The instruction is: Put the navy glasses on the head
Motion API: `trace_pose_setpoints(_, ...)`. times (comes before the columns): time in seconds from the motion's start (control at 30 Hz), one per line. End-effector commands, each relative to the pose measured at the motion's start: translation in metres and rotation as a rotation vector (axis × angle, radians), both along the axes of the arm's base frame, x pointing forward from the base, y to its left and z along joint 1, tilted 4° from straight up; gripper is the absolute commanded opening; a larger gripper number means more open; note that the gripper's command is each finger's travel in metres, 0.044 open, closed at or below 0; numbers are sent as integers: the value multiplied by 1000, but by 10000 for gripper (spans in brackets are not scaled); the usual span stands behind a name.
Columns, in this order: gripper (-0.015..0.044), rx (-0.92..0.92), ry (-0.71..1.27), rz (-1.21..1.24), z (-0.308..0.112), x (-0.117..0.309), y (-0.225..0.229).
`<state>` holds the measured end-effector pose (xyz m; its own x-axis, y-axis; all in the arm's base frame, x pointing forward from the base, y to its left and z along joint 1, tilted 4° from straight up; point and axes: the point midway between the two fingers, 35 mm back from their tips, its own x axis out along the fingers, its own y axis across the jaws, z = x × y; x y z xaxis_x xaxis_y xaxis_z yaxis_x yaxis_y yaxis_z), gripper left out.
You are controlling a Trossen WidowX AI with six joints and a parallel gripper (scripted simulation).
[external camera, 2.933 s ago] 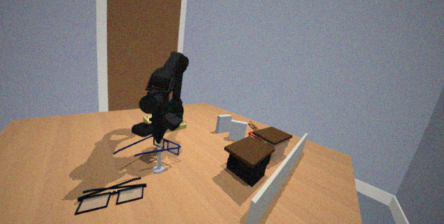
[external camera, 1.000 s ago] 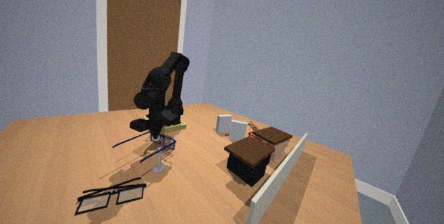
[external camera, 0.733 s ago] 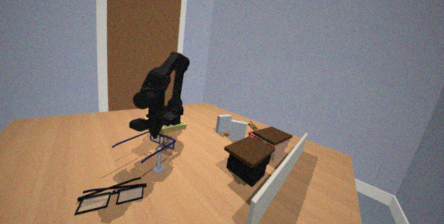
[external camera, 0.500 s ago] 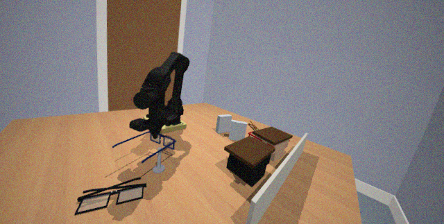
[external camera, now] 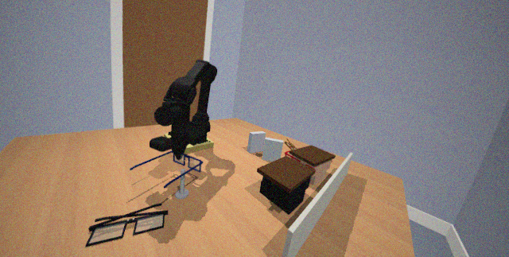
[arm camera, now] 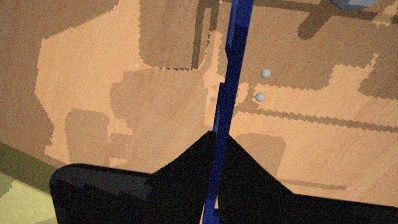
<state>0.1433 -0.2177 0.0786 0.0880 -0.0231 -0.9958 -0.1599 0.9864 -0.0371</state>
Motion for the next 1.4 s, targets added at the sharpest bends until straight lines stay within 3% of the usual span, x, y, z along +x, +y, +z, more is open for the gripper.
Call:
trace_pose_setpoints(0.0, 0, -4, -2, -2, 1, 4, 0)
trace_pose_setpoints(0.53, 0, -4, -3, -2, 61, 3, 2)
trace_pose_setpoints(1.37, 0, 2, -6, -2, 65, 60, 64)
